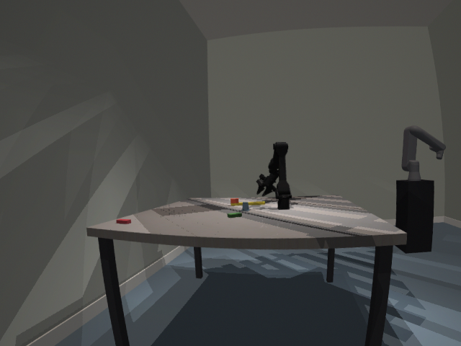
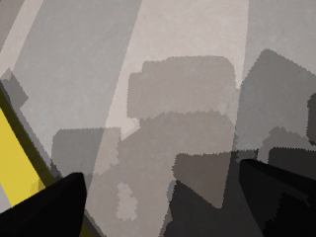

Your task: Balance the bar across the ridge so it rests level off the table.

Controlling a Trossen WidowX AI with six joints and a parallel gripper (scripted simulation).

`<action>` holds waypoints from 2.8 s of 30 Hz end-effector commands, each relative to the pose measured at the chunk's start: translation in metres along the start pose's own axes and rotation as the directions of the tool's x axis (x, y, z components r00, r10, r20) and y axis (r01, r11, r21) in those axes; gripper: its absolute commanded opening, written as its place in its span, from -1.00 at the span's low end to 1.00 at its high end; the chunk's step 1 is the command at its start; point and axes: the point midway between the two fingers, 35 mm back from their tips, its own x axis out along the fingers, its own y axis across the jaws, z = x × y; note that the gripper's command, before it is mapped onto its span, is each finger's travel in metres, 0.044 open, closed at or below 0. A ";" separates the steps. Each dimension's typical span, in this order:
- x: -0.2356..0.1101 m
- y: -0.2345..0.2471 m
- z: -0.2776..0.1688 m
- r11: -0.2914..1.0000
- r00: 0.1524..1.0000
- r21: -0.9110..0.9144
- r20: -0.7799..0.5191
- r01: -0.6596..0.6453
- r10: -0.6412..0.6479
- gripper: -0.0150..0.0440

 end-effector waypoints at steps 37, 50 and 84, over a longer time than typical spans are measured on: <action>0.014 0.053 0.021 0.532 0.959 0.806 -0.279 0.259 -0.044 0.58; 0.014 0.072 0.025 0.238 0.931 0.900 -0.358 0.366 -0.078 0.58; 0.006 0.121 0.034 -0.541 0.832 0.771 -0.512 0.334 -0.215 0.58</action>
